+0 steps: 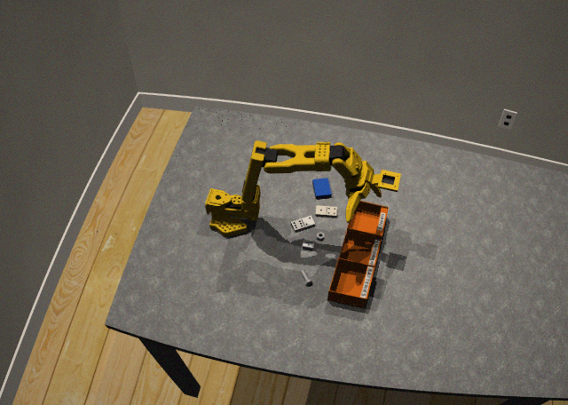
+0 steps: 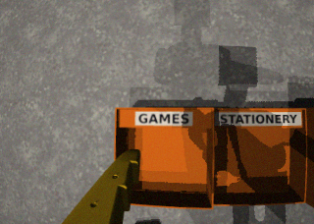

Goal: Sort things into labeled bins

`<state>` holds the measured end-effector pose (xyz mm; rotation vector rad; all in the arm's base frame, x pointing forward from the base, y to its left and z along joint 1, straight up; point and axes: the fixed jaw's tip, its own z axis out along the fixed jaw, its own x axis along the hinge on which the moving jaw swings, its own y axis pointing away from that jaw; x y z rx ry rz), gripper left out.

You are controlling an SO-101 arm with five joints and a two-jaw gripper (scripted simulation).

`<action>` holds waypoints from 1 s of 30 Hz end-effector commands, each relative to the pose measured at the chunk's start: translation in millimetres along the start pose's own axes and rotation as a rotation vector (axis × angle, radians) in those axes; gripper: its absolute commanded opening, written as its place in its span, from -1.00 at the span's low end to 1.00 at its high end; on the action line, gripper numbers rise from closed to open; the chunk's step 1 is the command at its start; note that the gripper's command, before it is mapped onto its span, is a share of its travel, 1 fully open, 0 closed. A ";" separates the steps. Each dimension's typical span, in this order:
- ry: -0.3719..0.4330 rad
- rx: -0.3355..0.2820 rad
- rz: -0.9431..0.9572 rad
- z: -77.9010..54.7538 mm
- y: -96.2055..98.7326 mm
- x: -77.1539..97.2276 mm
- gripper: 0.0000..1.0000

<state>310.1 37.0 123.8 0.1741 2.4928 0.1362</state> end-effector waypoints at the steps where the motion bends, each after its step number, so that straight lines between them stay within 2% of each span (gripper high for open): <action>1: -0.112 -0.033 0.001 -26.3 6.9 -18.7 1.00; 9: -0.156 -0.044 0.001 -37.7 8.3 -24.6 1.00; 20: -0.151 -0.044 -0.013 -37.4 9.3 -23.3 0.99; 30: -0.110 -0.049 -0.110 -34.1 15.9 -13.5 0.92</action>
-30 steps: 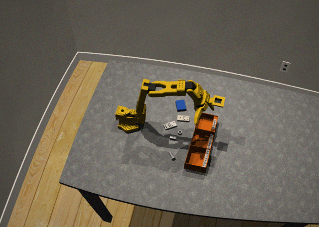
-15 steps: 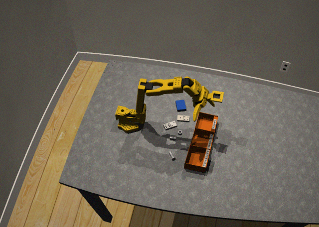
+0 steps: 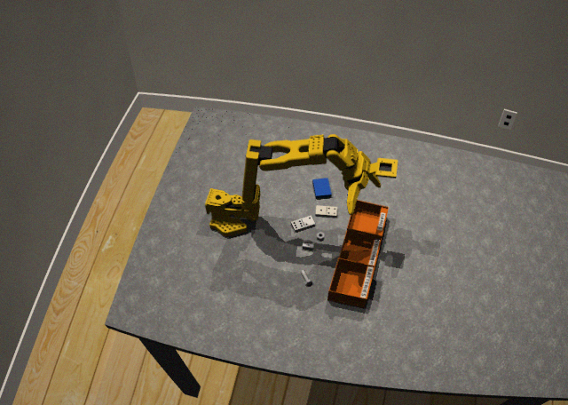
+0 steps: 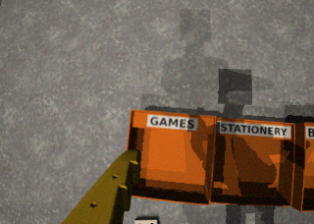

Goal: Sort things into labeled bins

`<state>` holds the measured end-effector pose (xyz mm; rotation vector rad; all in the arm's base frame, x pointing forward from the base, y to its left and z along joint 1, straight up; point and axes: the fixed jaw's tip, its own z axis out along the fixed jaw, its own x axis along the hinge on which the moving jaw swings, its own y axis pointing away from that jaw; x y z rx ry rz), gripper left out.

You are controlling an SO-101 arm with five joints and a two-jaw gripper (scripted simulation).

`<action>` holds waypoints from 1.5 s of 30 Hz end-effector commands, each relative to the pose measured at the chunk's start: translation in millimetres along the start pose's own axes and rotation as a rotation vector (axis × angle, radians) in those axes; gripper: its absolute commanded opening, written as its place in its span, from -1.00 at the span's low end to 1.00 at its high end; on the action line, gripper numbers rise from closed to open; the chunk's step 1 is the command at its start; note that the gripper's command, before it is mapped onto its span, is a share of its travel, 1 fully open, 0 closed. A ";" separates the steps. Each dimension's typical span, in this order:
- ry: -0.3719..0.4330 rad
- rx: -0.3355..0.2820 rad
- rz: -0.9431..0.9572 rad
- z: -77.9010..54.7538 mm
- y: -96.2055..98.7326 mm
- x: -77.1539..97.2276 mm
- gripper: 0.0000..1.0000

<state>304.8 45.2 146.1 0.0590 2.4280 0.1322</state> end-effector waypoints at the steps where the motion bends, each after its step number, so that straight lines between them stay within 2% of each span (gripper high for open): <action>1: -0.038 -0.019 -0.046 -12.4 6.4 -5.1 0.91; 8: 0.043 -0.046 -0.245 -8.2 20.1 14.9 0.78; 15: 0.150 -0.100 -0.528 -5.4 36.6 43.9 0.59; 18: 0.166 -0.110 -0.574 -5.3 38.9 48.6 0.56; 32: 0.380 -0.314 -1.248 -12.4 62.3 116.5 0.11; 34: 0.380 -0.314 -1.248 -12.4 62.3 116.5 0.11; 45: 0.489 -0.489 -1.659 -23.5 66.7 154.9 -0.16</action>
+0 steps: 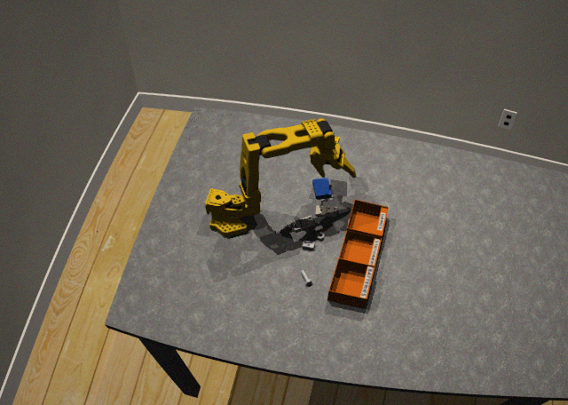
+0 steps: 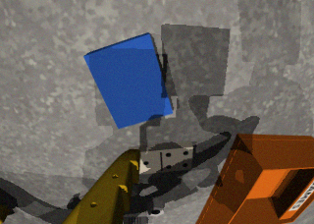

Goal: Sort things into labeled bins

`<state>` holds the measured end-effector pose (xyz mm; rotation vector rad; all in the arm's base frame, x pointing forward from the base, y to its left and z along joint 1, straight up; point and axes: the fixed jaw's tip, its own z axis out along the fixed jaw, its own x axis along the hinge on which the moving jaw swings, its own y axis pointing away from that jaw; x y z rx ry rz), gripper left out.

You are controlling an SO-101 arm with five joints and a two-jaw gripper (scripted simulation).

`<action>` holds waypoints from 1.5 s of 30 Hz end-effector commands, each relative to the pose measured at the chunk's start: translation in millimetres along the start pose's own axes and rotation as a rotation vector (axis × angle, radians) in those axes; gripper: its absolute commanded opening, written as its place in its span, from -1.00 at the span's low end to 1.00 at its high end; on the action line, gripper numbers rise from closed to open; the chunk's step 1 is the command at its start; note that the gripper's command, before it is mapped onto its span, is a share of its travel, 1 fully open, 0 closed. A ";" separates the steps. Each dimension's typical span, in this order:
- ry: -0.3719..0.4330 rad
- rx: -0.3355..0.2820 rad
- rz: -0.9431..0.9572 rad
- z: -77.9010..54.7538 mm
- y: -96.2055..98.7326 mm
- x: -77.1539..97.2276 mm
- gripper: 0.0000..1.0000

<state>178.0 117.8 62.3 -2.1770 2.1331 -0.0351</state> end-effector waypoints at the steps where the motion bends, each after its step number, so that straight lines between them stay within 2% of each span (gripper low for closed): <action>1: -0.011 0.010 -0.127 -8.1 7.1 -4.6 -0.18; 15: 0.016 -0.053 -0.309 -4.1 22.4 -5.0 -0.29; 45: 0.019 -0.059 -0.330 -4.5 26.2 -2.7 -0.30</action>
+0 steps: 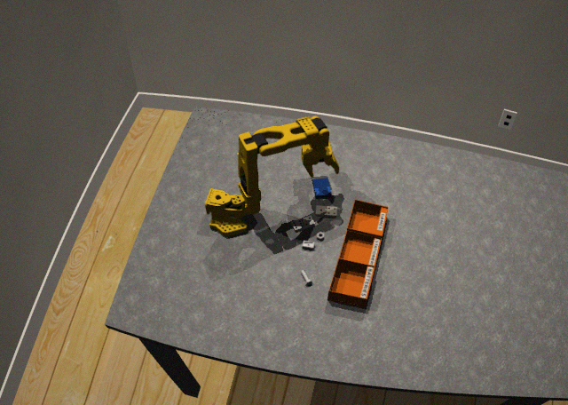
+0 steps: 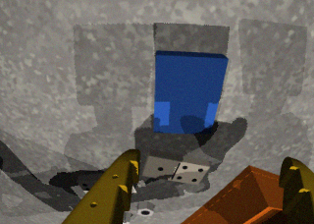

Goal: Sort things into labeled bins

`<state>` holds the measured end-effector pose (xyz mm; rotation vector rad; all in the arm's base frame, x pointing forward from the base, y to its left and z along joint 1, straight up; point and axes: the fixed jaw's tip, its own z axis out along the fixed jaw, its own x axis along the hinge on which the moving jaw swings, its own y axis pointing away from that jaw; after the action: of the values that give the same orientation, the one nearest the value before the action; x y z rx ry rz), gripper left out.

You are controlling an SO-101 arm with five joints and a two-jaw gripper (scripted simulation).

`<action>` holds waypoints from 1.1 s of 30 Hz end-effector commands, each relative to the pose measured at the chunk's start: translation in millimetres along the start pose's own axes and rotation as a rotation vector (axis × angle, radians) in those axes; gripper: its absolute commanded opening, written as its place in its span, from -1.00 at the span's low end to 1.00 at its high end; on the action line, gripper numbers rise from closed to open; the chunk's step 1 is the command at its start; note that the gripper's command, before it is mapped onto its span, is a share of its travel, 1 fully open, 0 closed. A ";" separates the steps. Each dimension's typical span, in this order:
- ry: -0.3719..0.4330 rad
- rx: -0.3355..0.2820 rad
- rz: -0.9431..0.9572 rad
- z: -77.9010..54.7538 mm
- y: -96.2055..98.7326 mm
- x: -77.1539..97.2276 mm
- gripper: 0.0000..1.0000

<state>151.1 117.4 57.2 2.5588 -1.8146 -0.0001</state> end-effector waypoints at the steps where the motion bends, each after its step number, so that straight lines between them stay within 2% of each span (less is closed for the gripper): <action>1: -0.014 0.037 -0.014 -7.2 -1.2 -2.1 -0.30; 12: -0.014 0.037 -0.014 2.4 -2.8 -2.7 -0.30; 27: -0.014 0.037 -0.014 31.5 -4.2 -3.2 -0.30; 33: -0.014 0.037 -0.014 37.0 -3.8 -3.1 -0.30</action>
<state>150.9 117.3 19.8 2.5633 -1.8174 0.0025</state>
